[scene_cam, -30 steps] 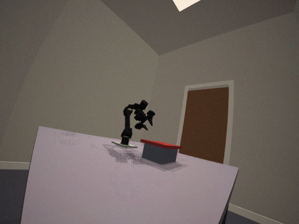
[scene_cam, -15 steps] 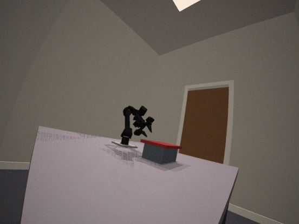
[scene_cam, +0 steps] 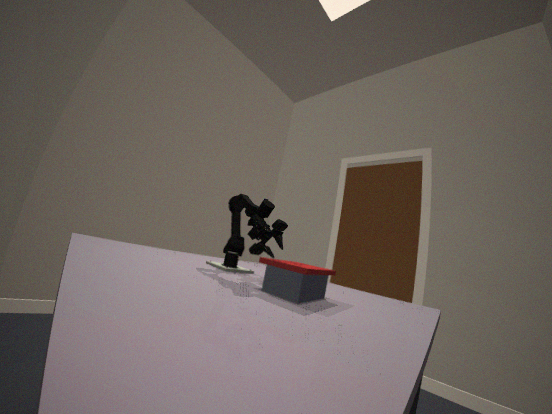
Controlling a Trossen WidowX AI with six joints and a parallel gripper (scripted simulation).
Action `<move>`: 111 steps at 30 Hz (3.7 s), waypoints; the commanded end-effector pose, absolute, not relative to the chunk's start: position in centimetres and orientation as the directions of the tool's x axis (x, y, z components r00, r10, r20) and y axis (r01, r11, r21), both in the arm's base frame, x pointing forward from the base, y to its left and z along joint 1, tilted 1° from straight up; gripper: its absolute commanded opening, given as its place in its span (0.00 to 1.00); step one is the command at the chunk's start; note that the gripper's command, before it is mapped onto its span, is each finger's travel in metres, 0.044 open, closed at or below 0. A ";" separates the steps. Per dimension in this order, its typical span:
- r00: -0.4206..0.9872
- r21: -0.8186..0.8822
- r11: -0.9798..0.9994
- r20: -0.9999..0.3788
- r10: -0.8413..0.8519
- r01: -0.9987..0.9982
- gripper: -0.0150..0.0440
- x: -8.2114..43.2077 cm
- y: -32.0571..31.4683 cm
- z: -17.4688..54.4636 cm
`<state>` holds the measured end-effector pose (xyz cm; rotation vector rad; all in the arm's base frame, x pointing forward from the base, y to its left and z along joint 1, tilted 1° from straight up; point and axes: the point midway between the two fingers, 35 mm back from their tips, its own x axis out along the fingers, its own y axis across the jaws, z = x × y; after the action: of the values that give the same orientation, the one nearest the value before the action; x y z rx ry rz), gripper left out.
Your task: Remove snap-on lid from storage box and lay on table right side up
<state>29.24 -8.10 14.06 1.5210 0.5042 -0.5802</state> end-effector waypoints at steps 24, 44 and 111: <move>0.767 0.768 -0.042 -0.641 -0.039 0.639 0.65 32.4 -8.1 10.9; 0.767 0.768 -0.042 -0.641 -0.039 0.639 0.45 32.4 -8.1 10.8; 0.767 0.767 -0.038 -0.641 -0.037 0.640 0.25 32.3 -8.0 12.0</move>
<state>32.28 -8.05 11.46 1.5256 0.5162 -0.5919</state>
